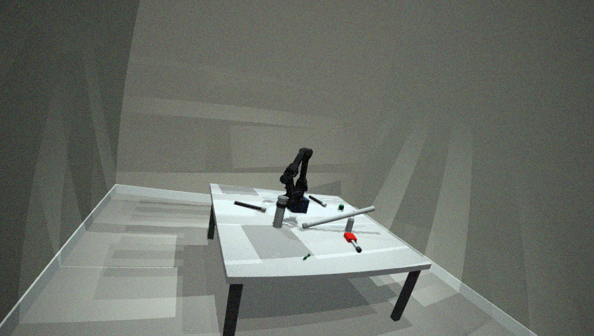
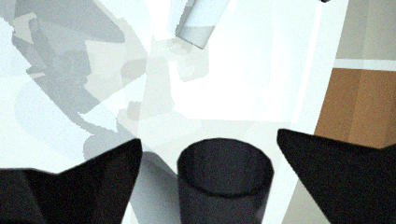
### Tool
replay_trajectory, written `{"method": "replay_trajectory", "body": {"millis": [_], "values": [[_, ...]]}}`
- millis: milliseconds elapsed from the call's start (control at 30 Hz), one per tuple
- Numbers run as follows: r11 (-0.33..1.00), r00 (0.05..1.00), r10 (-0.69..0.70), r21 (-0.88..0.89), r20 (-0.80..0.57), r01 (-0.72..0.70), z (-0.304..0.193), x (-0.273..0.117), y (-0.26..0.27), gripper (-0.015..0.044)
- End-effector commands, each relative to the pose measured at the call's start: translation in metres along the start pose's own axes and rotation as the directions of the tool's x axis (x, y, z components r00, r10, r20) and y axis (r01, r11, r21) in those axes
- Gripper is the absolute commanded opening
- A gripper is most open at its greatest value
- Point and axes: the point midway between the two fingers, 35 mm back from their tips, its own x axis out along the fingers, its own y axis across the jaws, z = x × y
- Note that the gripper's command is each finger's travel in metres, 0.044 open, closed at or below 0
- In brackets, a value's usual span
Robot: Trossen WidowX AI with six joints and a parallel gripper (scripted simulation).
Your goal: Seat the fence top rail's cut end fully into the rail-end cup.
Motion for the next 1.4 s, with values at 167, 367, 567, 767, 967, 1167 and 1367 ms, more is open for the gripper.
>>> {"method": "replay_trajectory", "body": {"millis": [167,367,567,767,967,1167,1367], "values": [[1.0,1.0,0.003,0.004,-0.002,-0.003,0.0,0.003,0.0,0.0256],[1.0,1.0,0.003,0.004,-0.002,-0.003,0.0,0.003,0.0,0.0099],[1.0,1.0,0.003,0.018,-0.011,-0.003,0.0,0.004,-0.001,0.0],[0.998,0.999,0.004,0.062,-0.036,-0.002,0.0,0.006,-0.005,0.0],[0.994,0.998,0.006,0.11,-0.063,0.001,-0.001,0.009,-0.01,0.0],[0.988,0.996,0.009,0.154,-0.088,0.005,-0.001,0.011,-0.014,0.0],[0.982,0.994,0.012,0.188,-0.108,0.008,-0.002,0.013,-0.017,0.0]]}}
